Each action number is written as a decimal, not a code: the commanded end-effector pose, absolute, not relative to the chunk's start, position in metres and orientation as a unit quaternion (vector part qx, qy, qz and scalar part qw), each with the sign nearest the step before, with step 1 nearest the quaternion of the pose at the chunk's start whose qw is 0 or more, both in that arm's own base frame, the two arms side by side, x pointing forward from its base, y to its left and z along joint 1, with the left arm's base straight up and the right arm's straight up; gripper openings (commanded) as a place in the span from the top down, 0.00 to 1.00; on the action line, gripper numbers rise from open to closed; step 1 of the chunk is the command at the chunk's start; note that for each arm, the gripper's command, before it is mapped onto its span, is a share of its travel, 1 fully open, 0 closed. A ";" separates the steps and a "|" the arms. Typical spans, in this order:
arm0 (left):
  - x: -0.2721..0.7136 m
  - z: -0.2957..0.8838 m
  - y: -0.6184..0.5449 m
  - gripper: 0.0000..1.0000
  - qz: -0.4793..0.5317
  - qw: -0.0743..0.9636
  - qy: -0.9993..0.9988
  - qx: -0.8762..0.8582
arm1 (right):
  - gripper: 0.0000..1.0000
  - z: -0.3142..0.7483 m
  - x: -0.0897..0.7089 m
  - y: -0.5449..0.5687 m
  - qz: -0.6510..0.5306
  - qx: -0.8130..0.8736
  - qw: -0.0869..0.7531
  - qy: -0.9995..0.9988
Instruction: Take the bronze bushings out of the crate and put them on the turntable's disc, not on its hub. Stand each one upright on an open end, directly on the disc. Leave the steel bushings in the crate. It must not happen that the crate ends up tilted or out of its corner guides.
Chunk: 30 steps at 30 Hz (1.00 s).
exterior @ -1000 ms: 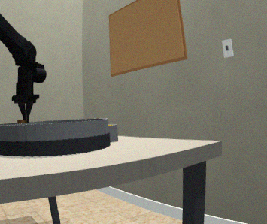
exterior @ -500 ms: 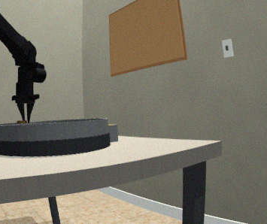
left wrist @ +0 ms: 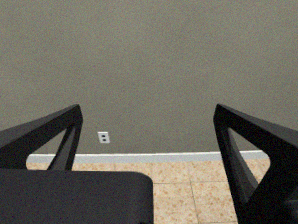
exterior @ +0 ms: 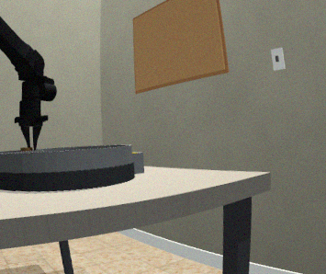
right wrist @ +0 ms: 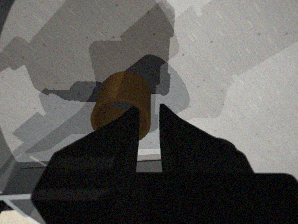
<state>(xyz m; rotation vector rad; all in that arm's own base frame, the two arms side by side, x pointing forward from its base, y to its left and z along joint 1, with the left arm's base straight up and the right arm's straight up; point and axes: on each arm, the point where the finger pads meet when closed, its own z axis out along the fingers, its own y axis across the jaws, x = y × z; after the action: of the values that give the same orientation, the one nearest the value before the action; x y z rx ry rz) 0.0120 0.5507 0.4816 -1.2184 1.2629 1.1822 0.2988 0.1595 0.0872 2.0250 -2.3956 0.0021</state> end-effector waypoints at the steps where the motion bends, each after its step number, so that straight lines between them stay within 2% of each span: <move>1: 0.008 0.501 0.545 0.00 0.496 0.503 0.503 -0.496 | 0.84 0.093 0.309 0.161 0.002 0.644 -0.013 -0.765; 10: 0.008 0.501 0.545 0.00 0.496 0.503 0.503 -0.496 | 0.84 0.094 0.309 0.161 0.002 0.644 -0.014 -0.765; 21: 0.008 0.501 0.545 0.00 0.496 0.503 0.503 -0.496 | 0.84 0.154 0.320 0.167 0.007 0.643 -0.036 -0.765; 27: 0.008 0.501 0.545 0.00 0.496 0.503 0.503 -0.496 | 0.84 0.124 0.301 0.157 -0.002 0.644 0.008 -0.765; 30: 0.008 0.501 0.545 0.00 0.496 0.503 0.503 -0.496 | 0.84 0.145 0.312 0.162 0.005 0.643 -0.026 -0.765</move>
<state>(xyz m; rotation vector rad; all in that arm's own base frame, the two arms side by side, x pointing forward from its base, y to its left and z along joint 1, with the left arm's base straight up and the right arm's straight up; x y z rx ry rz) 0.0120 0.5507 0.4816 -1.2184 1.2629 1.1822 0.2990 0.1597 0.1248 2.0225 -2.3944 0.0009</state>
